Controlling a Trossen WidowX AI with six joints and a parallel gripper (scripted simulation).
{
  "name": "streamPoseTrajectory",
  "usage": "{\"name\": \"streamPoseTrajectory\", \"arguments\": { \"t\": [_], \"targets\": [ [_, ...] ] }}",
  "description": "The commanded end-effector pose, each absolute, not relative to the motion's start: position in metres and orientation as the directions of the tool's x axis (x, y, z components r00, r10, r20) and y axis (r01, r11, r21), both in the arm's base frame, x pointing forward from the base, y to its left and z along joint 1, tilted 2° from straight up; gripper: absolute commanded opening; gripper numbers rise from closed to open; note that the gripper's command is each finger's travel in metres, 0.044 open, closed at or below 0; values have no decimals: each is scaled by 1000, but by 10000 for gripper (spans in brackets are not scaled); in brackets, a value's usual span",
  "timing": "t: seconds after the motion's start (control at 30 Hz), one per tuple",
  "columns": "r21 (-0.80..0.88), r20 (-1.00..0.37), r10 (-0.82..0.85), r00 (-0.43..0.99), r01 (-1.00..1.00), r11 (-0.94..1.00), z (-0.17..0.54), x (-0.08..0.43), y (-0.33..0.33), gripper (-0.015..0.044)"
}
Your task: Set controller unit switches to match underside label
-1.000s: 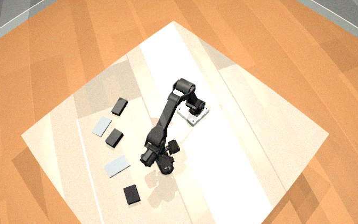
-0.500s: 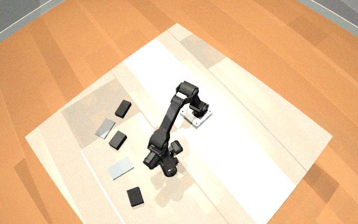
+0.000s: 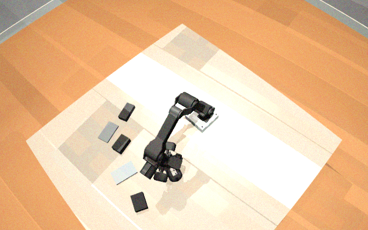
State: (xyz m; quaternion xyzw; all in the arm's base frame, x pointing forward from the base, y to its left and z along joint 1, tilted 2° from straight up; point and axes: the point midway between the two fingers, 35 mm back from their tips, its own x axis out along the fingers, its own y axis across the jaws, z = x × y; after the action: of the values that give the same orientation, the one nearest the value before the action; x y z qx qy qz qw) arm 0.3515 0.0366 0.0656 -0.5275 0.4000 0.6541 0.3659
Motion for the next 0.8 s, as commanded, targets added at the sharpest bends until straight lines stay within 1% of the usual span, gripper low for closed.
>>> {"name": "streamPoseTrajectory", "arguments": {
  "t": [0.0, 0.07, 0.77],
  "targets": [
    [2, -939, 134, -315, -397, -918, 83, 362, 37, 0],
    [-19, -935, 140, -326, -349, -937, 84, 363, 37, 0],
    [-19, -935, 140, -326, -349, -937, 84, 363, 37, 0]
  ]
}}
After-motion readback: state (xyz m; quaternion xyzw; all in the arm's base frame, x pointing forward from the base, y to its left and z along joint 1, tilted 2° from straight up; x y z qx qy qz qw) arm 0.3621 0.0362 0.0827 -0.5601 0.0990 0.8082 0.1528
